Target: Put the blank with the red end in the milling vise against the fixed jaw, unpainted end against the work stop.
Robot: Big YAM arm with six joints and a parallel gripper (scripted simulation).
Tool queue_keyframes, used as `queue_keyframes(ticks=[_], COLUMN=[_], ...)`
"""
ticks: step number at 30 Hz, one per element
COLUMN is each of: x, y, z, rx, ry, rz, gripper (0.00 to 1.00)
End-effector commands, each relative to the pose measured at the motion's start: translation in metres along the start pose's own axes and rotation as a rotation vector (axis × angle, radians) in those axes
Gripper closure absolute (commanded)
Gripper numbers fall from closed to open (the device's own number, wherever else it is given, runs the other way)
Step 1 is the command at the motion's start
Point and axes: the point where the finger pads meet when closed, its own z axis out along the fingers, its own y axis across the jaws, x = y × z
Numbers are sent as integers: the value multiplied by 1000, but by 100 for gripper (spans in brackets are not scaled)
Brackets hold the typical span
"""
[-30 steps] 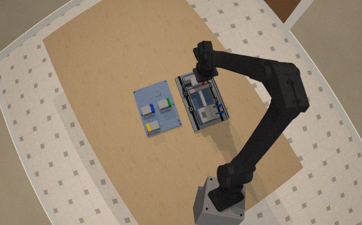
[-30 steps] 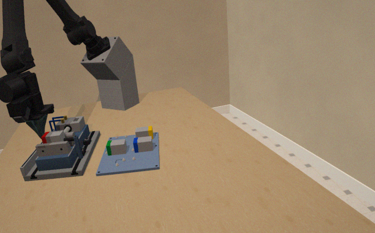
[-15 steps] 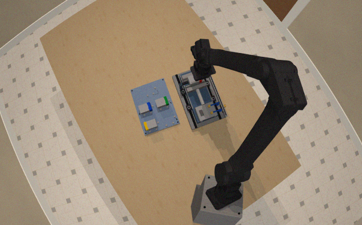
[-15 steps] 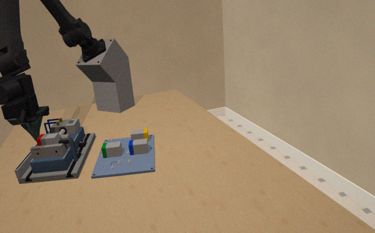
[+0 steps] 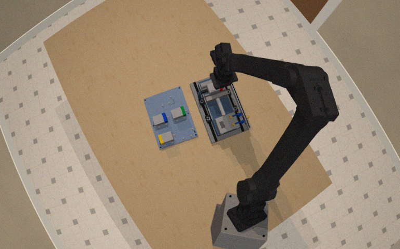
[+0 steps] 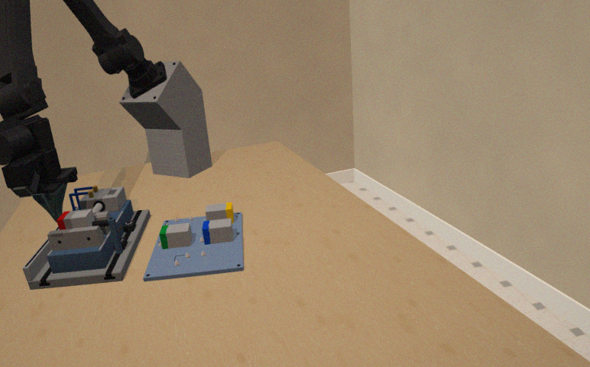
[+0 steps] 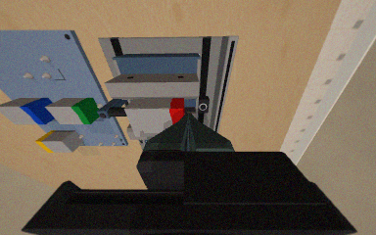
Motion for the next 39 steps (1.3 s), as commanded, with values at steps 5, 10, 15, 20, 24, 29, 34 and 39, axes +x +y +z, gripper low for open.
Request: queue_keyframes(ticks=[5, 10, 15, 20, 24, 29, 34, 39], x=[-5, -7, -12, -18, -18, -15, -16, -18], y=[16, 14, -2, -16, -20, -20, -20, -20], z=[4, 3, 0, -6, -8, -9, -10, -15], rx=[-16, -17, -5, 5, 6, 4, 4, 5], ry=[-11, -15, -25, -35, -36, -31, -33, -40], rz=[-16, -23, -12, 1, 1, 1, 3, 3], gripper=[100, 100, 100, 100, 100, 100, 100, 100])
